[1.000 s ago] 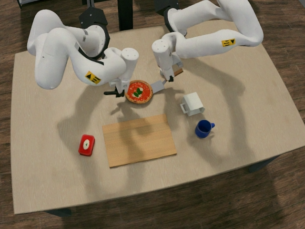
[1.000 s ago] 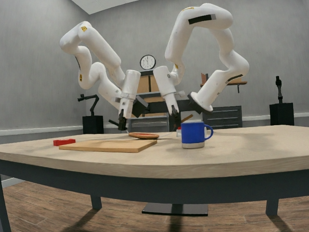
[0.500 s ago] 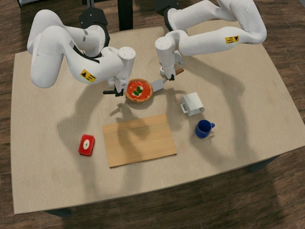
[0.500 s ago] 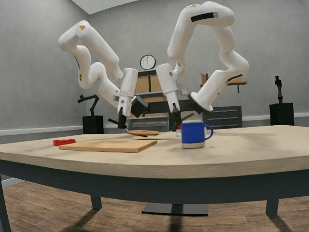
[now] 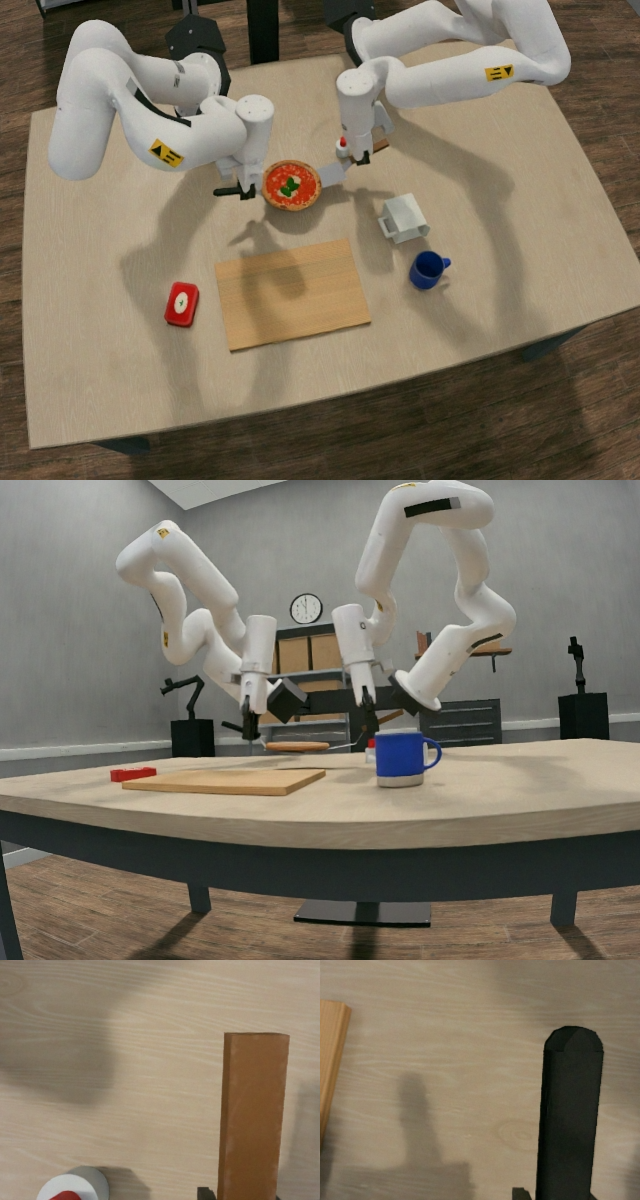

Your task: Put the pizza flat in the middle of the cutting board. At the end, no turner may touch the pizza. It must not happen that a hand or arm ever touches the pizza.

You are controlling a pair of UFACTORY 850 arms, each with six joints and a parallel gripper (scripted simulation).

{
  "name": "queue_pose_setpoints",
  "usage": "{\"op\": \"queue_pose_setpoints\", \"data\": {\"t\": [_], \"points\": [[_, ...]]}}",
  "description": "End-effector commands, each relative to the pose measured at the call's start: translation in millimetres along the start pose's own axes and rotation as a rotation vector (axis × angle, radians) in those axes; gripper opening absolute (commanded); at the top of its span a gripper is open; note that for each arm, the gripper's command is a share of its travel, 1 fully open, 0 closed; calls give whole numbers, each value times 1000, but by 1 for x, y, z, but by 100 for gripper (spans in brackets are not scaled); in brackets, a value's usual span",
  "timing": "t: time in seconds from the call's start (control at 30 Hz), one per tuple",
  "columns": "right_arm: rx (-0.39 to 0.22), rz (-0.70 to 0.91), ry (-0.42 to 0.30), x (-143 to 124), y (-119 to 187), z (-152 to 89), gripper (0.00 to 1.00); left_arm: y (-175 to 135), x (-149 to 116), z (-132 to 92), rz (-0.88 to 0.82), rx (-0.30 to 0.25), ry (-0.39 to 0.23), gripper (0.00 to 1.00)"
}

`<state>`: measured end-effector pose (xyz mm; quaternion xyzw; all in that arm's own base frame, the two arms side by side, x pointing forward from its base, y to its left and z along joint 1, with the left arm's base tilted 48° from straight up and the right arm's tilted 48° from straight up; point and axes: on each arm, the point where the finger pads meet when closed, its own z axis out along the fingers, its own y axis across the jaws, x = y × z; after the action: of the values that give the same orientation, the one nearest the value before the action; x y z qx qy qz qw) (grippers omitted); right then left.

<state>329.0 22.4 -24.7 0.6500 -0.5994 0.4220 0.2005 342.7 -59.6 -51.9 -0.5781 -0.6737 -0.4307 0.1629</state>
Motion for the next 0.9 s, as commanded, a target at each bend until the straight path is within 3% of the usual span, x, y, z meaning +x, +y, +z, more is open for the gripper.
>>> {"op": "queue_pose_setpoints", "data": {"t": [0.0, 0.87], "points": [[1, 0, -26, 2, 0, -6, 8, 0, 2, -6, -1, -1, -28, 8], [1, 1, -150, 13, 0, -32, 8, 0, 12, -32, 0, -1, -158, 8]]}}
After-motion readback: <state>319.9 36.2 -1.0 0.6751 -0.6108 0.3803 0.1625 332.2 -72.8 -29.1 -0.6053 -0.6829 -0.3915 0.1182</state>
